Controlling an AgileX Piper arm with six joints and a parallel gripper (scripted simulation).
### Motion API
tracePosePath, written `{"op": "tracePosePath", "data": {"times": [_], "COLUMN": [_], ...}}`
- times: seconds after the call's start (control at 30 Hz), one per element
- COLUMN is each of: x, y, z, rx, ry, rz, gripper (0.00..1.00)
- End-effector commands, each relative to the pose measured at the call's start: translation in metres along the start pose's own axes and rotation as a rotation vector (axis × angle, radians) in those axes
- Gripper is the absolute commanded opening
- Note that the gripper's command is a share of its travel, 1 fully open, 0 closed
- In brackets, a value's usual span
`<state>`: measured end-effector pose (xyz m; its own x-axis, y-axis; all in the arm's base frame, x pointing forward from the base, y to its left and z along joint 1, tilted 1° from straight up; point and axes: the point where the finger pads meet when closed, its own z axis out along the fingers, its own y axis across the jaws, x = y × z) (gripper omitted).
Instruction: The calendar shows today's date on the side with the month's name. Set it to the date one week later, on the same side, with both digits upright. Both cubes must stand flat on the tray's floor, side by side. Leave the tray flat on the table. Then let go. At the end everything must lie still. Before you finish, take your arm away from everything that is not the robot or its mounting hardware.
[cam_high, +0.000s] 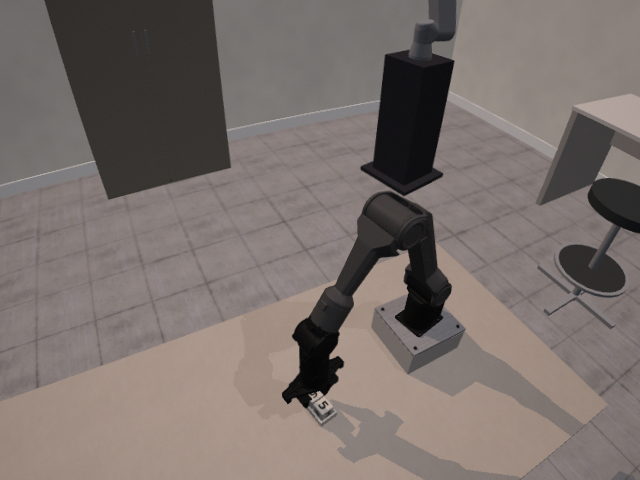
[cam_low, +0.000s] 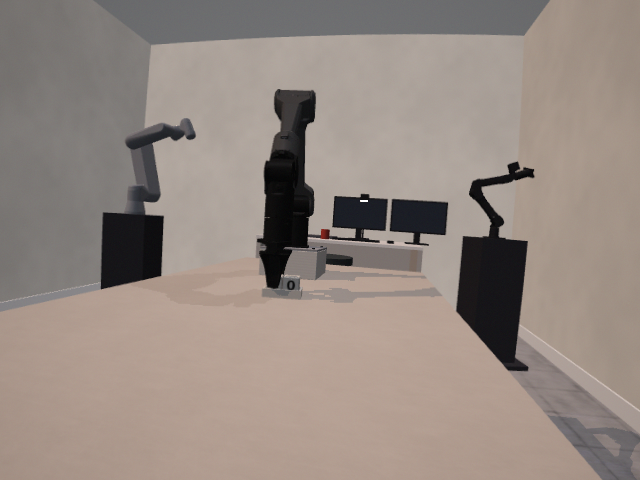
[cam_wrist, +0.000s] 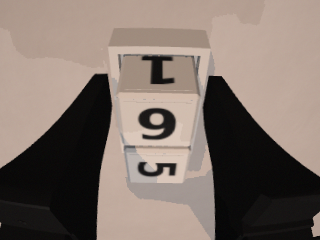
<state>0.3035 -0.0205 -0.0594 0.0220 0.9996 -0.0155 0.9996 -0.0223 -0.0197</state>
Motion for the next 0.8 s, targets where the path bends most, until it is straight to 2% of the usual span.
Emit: {"op": "tracePosePath", "data": {"times": [0.0,0.37,0.77], "x": [0.0,0.0,0.0], "y": [0.0,0.001,0.001], "z": [0.001,-0.009,-0.068], "rx": [0.001,-0.005,-0.005], "ry": [0.0,0.0,0.0], "rz": [0.001,0.001,0.0], "gripper": [0.64,0.64,0.64]}}
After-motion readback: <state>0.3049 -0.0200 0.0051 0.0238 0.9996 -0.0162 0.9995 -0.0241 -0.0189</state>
